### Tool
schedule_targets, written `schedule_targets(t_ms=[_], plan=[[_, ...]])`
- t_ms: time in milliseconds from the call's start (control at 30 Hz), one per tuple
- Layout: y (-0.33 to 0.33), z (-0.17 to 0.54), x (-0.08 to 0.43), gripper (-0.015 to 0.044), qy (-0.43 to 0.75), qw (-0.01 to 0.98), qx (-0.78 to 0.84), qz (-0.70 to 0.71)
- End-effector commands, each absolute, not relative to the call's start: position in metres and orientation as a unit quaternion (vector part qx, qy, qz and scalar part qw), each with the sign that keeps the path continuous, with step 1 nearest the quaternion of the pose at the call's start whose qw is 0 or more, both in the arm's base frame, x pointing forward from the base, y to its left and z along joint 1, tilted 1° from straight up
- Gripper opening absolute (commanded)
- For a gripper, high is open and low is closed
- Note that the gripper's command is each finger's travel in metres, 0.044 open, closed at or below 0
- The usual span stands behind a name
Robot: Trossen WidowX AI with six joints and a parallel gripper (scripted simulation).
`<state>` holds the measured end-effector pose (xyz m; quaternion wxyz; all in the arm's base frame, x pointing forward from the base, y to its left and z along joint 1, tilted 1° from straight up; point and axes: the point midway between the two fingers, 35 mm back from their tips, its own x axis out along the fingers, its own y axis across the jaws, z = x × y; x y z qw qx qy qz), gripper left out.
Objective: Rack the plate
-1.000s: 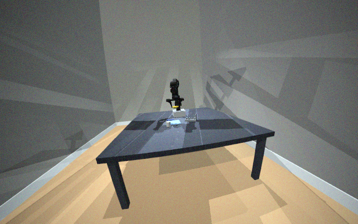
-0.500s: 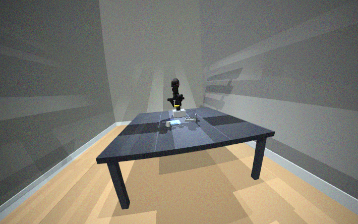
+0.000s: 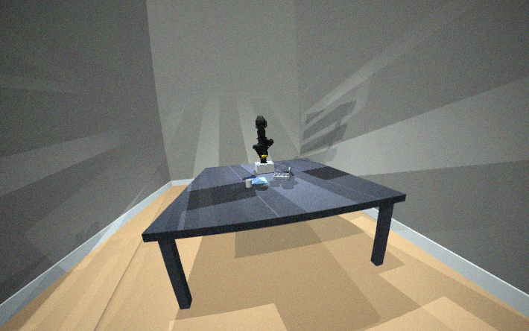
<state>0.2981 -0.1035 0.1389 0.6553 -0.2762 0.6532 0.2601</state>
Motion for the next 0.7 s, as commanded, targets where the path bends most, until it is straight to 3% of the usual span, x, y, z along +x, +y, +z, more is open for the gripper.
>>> schedule_targets(t_ms=[0,667], plan=[[-0.097,0.137,0.294,0.0,0.631,0.63,-0.326,0.315],[-0.074,0.136,0.282,0.0,0.485,0.482,-0.52,0.511]])
